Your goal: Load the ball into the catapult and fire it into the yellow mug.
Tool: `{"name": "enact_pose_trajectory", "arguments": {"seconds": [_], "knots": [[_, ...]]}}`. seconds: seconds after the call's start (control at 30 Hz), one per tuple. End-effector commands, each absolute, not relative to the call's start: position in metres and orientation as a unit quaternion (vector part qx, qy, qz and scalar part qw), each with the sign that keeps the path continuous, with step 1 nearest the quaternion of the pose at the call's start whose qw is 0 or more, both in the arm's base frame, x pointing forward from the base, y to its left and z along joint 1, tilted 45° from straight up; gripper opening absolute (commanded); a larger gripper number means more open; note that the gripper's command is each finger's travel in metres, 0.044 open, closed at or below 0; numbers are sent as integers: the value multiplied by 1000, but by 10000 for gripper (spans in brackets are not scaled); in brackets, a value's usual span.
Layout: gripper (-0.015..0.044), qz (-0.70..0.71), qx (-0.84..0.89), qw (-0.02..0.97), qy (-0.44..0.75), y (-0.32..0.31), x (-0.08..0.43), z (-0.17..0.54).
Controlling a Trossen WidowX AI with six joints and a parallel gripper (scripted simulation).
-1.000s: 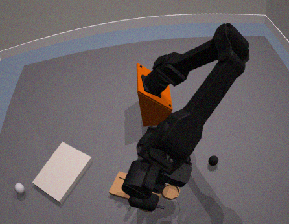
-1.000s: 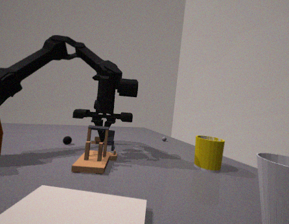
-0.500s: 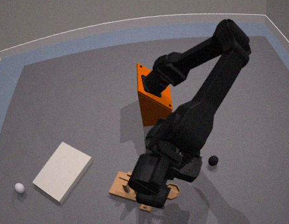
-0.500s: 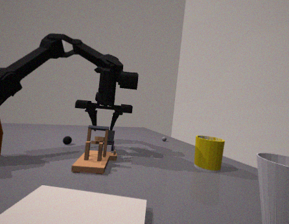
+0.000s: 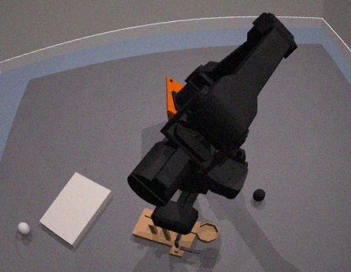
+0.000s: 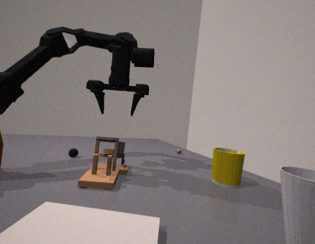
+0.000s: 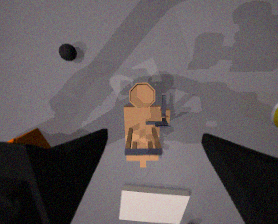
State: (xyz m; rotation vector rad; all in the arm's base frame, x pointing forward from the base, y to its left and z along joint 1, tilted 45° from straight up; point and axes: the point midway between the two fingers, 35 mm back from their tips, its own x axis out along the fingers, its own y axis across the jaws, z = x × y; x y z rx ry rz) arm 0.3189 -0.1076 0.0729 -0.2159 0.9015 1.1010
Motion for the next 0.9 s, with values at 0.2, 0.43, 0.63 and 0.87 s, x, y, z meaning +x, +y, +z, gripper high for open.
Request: {"name": "enact_pose_trajectory", "arguments": {"seconds": [0.2,0.43,0.63,0.87], "knots": [[440,440,23,752,490,-108,314,58],[440,378,113,744,539,-112,310,50],[440,320,189,728,576,-115,307,44],[440,248,275,700,610,-119,304,36]]}}
